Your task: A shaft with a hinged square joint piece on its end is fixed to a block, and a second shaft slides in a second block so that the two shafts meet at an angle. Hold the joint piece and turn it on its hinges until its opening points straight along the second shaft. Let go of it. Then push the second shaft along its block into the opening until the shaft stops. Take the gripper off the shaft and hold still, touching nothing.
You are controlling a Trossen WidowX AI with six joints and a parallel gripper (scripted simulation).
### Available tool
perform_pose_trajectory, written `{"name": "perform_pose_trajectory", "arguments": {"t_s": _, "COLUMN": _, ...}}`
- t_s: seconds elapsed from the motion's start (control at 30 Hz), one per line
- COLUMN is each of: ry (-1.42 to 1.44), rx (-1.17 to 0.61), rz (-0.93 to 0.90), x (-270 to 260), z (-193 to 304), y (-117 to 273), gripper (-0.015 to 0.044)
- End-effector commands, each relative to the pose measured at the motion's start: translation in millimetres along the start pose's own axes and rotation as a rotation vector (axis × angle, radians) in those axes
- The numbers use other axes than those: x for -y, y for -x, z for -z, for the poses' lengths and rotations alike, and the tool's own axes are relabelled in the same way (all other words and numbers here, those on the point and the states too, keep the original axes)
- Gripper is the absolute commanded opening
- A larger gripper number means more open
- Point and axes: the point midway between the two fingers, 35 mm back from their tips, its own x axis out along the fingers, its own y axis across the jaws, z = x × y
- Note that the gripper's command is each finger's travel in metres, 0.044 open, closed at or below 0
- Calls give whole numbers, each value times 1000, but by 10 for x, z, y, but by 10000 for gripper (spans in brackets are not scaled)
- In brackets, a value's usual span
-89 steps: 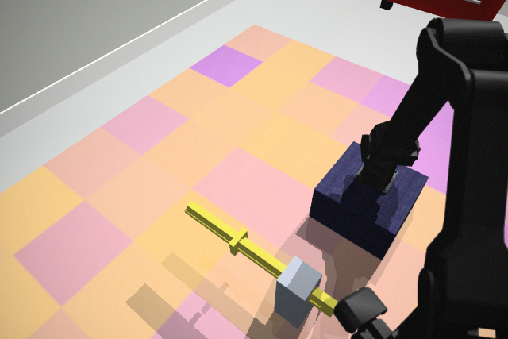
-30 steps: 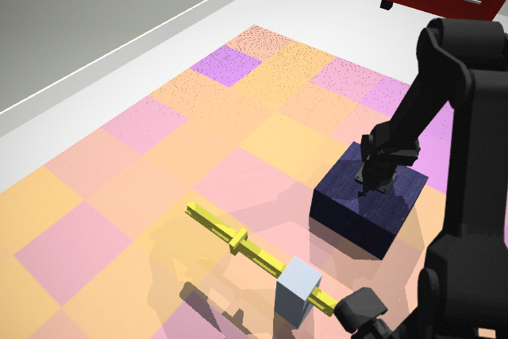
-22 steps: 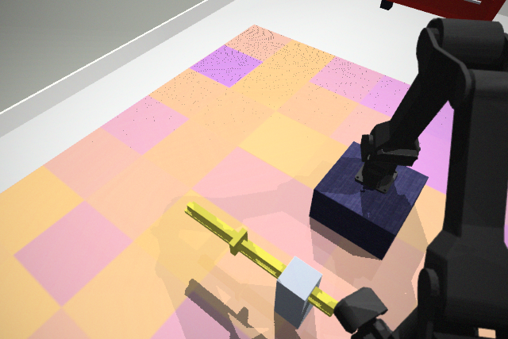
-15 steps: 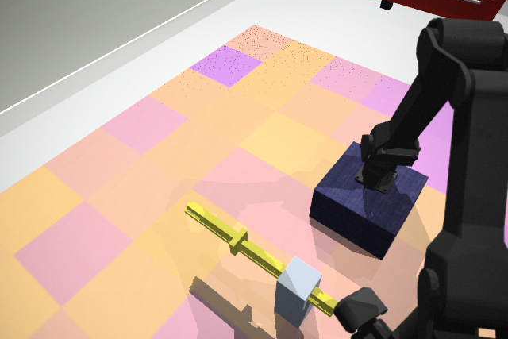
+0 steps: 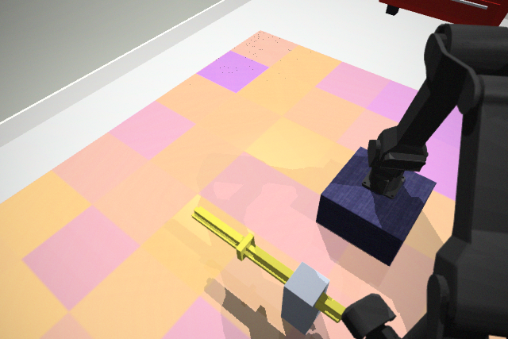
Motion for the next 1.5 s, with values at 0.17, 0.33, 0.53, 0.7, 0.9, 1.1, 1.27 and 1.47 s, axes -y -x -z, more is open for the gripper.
{"name": "perform_pose_trajectory", "arguments": {"t_s": 0.17, "ry": 0, "rx": 0, "rz": 0, "x": 0, "z": 0, "y": 0, "gripper": 16}}
{"name": "perform_pose_trajectory", "arguments": {"t_s": 0.33, "ry": 0, "rx": 0, "rz": 0, "x": 0, "z": 0, "y": 0, "gripper": 0}}
{"name": "perform_pose_trajectory", "arguments": {"t_s": 0.53, "ry": -74, "rx": -21, "rz": 15, "x": 35, "z": 0, "y": -10, "gripper": 0}}
{"name": "perform_pose_trajectory", "arguments": {"t_s": 0.7, "ry": -170, "rx": -46, "rz": 33, "x": 82, "z": 3, "y": -21, "gripper": 0}}
{"name": "perform_pose_trajectory", "arguments": {"t_s": 0.9, "ry": -274, "rx": -72, "rz": 49, "x": 131, "z": 13, "y": -32, "gripper": 0}}
{"name": "perform_pose_trajectory", "arguments": {"t_s": 1.1, "ry": -377, "rx": -99, "rz": 62, "x": 178, "z": 29, "y": -43, "gripper": 0}}
{"name": "perform_pose_trajectory", "arguments": {"t_s": 1.27, "ry": -462, "rx": -121, "rz": 70, "x": 215, "z": 45, "y": -50, "gripper": 0}}
{"name": "perform_pose_trajectory", "arguments": {"t_s": 1.47, "ry": -565, "rx": -147, "rz": 77, "x": 258, "z": 69, "y": -61, "gripper": 0}}
